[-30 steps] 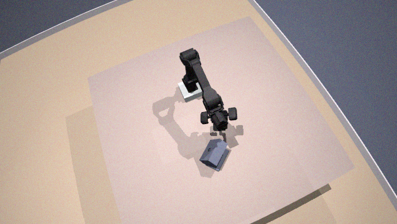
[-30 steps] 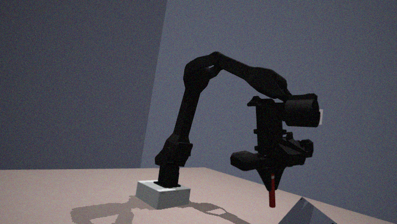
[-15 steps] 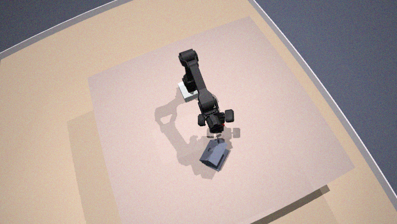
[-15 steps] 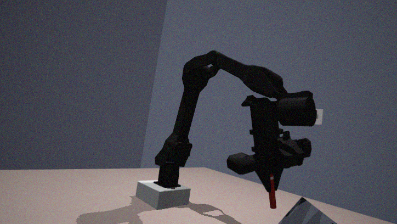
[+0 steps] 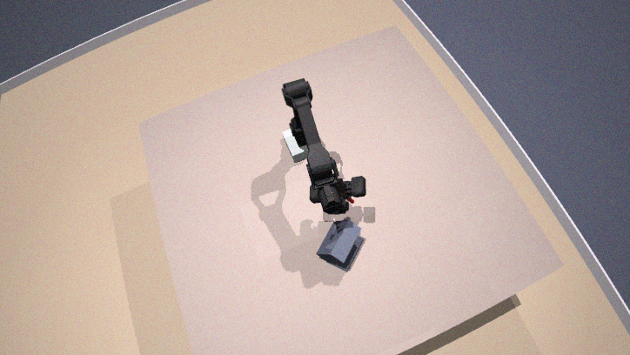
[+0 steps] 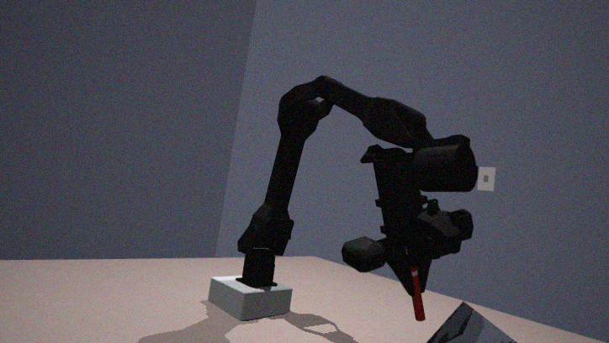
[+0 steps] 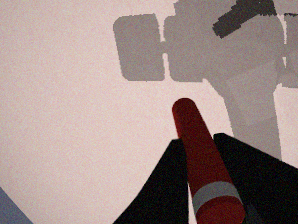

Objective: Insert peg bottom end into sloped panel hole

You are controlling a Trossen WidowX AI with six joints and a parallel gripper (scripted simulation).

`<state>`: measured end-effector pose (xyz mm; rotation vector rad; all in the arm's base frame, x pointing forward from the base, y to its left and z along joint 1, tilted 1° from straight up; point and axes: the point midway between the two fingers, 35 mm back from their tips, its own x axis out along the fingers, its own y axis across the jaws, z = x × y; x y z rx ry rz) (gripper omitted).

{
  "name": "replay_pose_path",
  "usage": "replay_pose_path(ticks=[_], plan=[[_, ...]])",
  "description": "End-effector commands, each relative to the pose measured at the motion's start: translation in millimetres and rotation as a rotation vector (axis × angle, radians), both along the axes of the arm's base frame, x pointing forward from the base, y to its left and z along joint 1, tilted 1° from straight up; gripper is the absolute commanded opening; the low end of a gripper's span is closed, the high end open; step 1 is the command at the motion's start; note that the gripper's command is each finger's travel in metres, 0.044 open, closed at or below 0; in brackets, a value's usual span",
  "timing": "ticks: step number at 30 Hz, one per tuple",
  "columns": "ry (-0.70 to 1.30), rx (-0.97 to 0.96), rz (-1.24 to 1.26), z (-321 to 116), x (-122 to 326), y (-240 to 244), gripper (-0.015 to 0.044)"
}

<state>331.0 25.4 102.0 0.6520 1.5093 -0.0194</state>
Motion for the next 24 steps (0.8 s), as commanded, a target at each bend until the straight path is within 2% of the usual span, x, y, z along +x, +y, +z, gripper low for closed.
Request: replay_pose_path(ticks=[1,24], plan=[[-0.012,0.020,-0.002,-0.1,1.0,-4.1,0.0000],[-0.075,0.100,-0.043,2.1,6.6,-30.5,0.0000]])
